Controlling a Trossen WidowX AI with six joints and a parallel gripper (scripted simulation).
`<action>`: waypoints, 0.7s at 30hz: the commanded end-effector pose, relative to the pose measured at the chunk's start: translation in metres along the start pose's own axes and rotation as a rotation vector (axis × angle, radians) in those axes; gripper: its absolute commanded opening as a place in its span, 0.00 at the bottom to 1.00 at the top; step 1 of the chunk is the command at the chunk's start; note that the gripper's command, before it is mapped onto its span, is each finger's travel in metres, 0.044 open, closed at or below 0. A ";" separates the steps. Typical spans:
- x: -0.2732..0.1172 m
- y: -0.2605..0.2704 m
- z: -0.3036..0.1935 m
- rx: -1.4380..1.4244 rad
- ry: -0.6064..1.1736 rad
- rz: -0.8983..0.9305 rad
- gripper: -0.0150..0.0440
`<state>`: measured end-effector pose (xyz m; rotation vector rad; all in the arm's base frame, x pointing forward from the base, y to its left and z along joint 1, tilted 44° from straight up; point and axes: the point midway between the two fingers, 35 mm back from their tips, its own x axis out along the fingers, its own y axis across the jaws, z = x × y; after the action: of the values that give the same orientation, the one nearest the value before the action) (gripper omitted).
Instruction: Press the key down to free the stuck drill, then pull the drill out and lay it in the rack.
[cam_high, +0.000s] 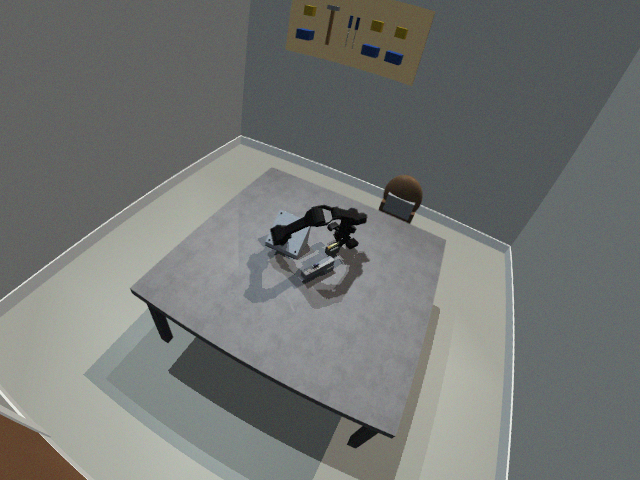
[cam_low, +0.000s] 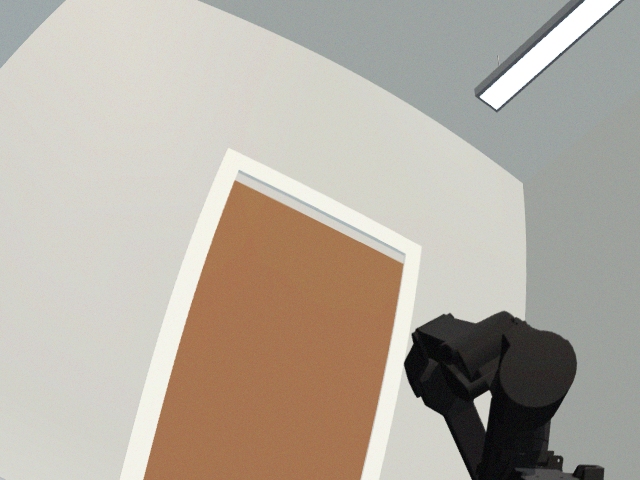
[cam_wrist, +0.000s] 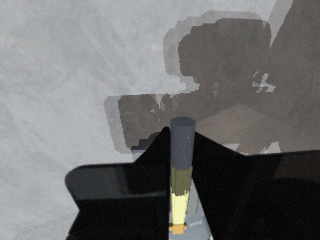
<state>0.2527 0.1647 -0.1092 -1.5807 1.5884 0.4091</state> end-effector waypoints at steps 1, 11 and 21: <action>0.006 0.000 -0.001 -0.005 0.004 -0.003 0.25; 0.015 0.000 0.000 -0.004 0.004 -0.003 0.25; 0.008 0.000 0.002 -0.005 -0.007 -0.005 0.65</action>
<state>0.2554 0.1607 -0.1166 -1.5859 1.5741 0.4126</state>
